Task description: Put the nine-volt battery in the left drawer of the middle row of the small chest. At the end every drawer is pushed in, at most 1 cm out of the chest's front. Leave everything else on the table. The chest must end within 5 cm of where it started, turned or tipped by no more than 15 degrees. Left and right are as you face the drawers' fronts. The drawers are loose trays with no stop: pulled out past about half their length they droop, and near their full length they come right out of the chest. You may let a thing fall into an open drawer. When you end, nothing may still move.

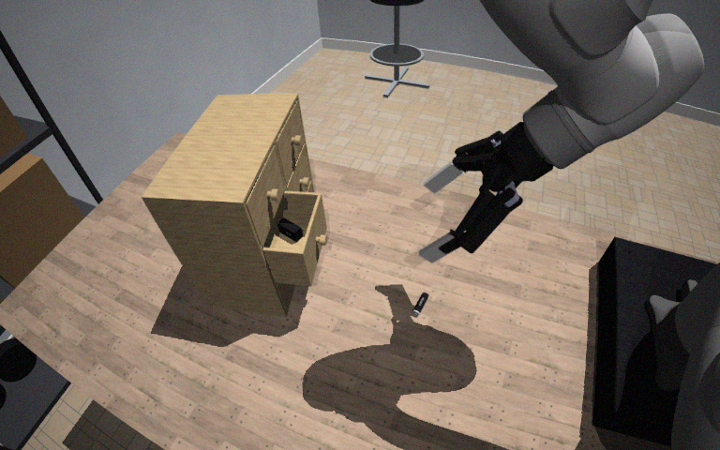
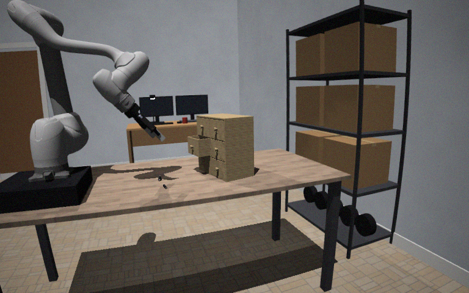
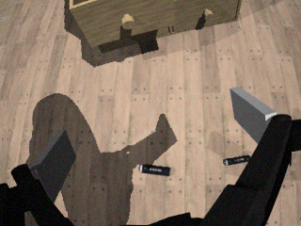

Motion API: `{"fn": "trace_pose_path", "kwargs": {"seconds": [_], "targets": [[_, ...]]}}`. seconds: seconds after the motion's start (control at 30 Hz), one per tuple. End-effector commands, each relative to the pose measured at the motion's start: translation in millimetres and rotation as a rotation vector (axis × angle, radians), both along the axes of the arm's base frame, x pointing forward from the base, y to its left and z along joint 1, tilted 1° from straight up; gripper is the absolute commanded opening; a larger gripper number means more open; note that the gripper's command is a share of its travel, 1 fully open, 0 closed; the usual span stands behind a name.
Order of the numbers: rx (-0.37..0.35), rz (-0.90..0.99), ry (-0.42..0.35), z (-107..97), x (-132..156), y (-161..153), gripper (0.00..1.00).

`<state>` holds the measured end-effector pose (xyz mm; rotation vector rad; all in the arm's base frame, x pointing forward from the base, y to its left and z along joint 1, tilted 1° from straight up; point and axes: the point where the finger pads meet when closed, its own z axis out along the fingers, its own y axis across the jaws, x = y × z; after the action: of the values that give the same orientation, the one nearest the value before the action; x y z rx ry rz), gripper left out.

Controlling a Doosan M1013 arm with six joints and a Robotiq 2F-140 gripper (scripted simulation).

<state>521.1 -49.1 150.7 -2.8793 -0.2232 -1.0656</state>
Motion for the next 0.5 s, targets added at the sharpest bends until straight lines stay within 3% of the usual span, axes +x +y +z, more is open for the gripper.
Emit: {"fn": "trace_pose_path", "kwargs": {"seconds": [0.0,0.47], "targets": [[0.024,0.016,-0.078,-7,3,-1,1.0],[0.05,0.014,-0.231,-20,16,2,1.0]]}}
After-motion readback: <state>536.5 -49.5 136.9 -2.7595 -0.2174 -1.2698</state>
